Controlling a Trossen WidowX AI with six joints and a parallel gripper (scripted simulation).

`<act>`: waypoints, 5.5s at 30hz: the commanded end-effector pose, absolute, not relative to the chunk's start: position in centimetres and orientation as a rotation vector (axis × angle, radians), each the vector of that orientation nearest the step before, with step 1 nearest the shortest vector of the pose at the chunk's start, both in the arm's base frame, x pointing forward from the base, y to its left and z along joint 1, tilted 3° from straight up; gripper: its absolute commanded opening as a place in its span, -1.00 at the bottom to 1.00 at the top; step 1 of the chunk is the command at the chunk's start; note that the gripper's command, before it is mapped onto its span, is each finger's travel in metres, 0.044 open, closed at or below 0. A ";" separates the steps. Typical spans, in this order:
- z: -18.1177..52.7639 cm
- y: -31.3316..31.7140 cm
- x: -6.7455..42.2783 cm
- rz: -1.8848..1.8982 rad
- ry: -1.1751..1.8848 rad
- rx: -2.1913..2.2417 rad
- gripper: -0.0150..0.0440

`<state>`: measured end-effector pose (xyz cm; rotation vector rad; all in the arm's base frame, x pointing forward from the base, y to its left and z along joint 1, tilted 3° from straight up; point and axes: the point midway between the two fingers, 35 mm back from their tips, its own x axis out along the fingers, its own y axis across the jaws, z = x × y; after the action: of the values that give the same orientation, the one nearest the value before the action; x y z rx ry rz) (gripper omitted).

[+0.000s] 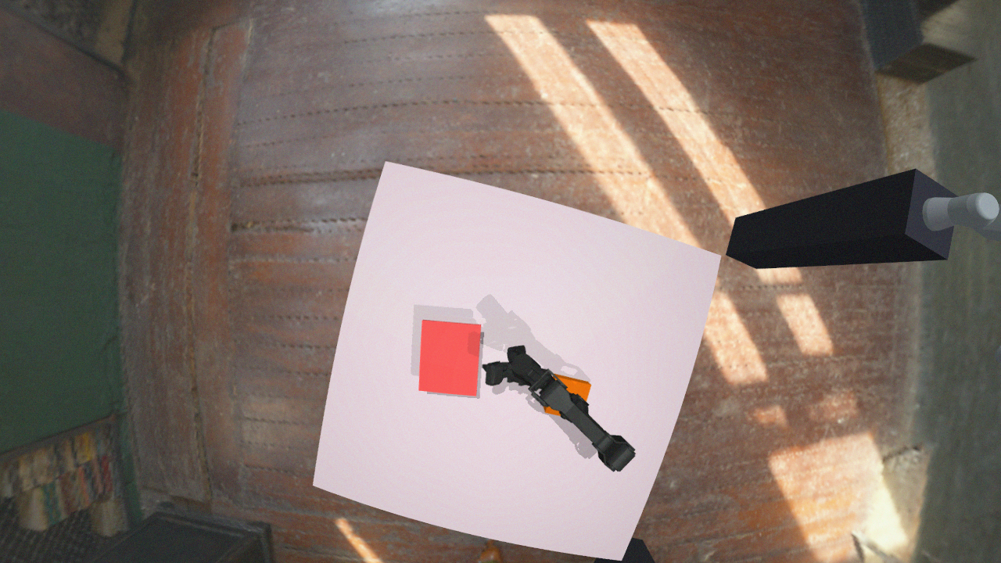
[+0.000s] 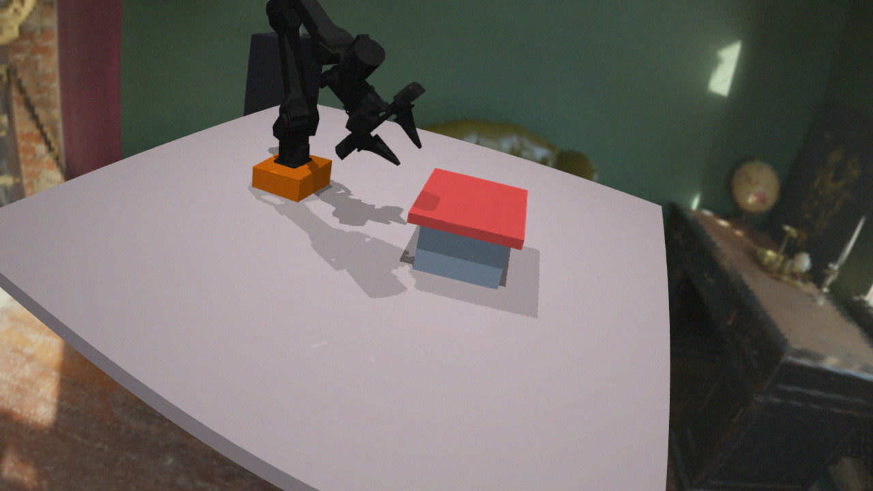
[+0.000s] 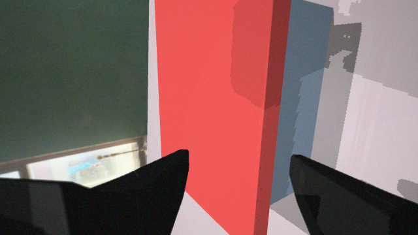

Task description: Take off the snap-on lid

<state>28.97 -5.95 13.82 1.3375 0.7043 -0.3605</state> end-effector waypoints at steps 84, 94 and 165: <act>7.4 -4.7 33.8 -0.359 0.716 1.337 -0.49; 7.6 -4.7 33.8 -0.359 0.716 1.337 -0.49; 8.7 -4.7 33.7 -0.361 0.718 1.337 -0.49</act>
<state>33.67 -4.70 8.76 1.3369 0.7172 -0.3601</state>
